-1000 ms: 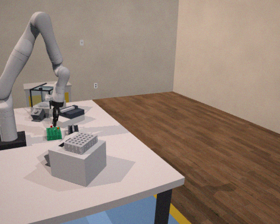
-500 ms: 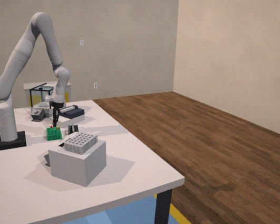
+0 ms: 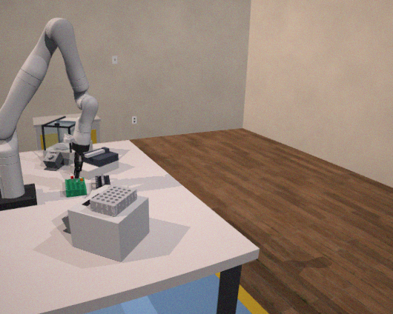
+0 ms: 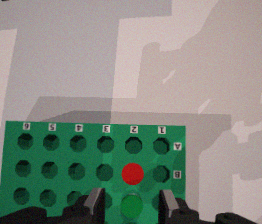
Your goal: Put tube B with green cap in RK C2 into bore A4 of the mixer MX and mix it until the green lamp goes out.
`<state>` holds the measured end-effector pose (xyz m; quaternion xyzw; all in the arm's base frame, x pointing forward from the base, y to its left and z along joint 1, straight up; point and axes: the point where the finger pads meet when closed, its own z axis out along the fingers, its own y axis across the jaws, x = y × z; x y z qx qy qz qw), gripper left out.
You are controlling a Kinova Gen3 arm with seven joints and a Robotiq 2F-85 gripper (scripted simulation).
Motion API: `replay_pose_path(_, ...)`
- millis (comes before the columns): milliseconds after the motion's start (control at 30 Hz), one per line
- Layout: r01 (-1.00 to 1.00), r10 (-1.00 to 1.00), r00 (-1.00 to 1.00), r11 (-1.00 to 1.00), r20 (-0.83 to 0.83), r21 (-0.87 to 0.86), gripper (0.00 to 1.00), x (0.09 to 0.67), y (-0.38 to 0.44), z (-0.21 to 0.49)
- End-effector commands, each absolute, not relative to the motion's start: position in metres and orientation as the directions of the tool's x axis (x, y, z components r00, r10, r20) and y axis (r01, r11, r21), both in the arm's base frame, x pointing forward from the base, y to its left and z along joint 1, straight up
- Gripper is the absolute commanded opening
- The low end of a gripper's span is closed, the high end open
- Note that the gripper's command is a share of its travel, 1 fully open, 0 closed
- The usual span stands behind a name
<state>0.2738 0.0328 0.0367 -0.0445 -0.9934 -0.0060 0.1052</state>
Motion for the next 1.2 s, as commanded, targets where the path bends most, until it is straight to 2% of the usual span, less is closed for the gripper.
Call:
replay_pose_path(0, 0.090, 0.087, -0.974, 0.996, 0.208, 0.003, 0.42, 0.2742, 0.0329, 0.0371)
replay_pose_path(33, 0.090, 0.087, -0.974, 0.996, 0.208, 0.003, 0.42, 0.2742, 0.0329, 0.0371)
replay_pose_path(67, 0.090, 0.087, -0.974, 0.996, 0.208, 0.003, 0.10, 0.2744, 0.0329, 0.0379)
replay_pose_path(1167, 0.090, 0.087, -0.974, 0.996, 0.208, 0.003, 0.10, 0.2743, 0.0329, 0.0412)
